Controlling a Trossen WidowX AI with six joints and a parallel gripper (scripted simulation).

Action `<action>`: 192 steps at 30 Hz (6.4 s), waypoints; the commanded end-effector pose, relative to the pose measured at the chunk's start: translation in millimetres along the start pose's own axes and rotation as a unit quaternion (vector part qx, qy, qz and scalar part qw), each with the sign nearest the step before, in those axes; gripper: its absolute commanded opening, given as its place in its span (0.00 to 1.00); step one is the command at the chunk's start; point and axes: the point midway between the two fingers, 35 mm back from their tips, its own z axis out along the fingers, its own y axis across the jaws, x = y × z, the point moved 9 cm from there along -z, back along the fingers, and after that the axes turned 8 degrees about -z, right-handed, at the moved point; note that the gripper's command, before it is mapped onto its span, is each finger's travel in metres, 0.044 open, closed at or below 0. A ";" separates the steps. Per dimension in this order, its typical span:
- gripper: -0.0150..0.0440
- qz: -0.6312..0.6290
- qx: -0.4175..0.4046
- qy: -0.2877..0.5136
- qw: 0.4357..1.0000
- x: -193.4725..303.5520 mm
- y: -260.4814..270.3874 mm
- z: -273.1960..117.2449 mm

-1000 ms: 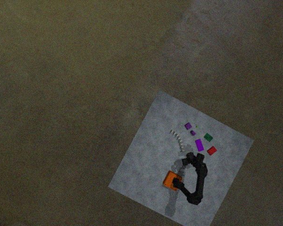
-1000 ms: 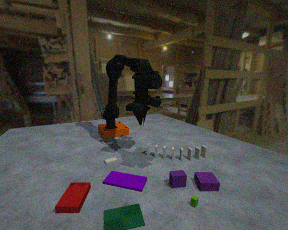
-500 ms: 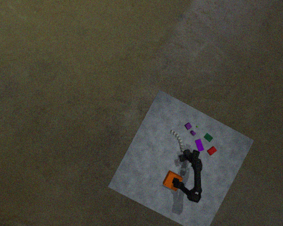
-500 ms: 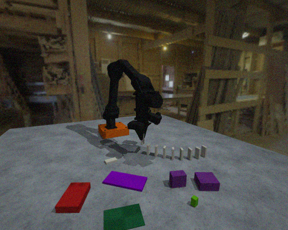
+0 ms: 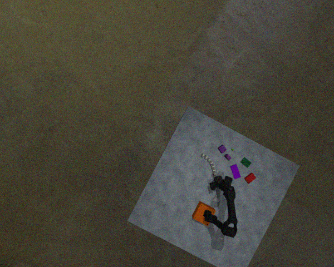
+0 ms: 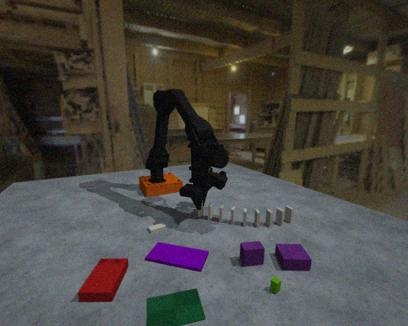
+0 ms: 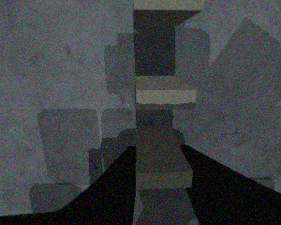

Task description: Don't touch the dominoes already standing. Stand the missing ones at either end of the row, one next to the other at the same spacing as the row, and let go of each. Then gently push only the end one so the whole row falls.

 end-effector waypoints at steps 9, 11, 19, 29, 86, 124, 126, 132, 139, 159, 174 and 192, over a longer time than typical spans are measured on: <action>0.66 0.003 -0.001 0.004 1.000 0.9 0.4 3.0; 0.75 0.003 -0.001 0.004 1.000 0.9 0.4 3.0; 1.00 0.003 -0.001 0.004 1.000 0.9 0.4 3.0; 1.00 0.000 -0.002 0.001 1.000 -1.1 -0.3 -126.8; 1.00 0.895 0.011 0.000 0.446 121.8 -120.7 13.5; 0.44 0.895 0.011 0.000 0.446 122.1 -121.0 28.1; 0.44 0.895 0.011 0.000 0.446 122.4 -121.1 21.0; 0.44 0.895 0.012 0.000 0.446 124.8 -121.9 -42.5; 0.44 0.895 0.012 0.000 0.446 128.0 -122.7 -124.8; 0.44 0.558 0.016 0.008 0.830 217.8 -137.8 -135.0; 0.44 0.261 0.011 0.016 0.965 272.1 -135.7 -136.6; 0.44 0.269 0.017 -0.003 0.963 274.8 -137.9 -131.5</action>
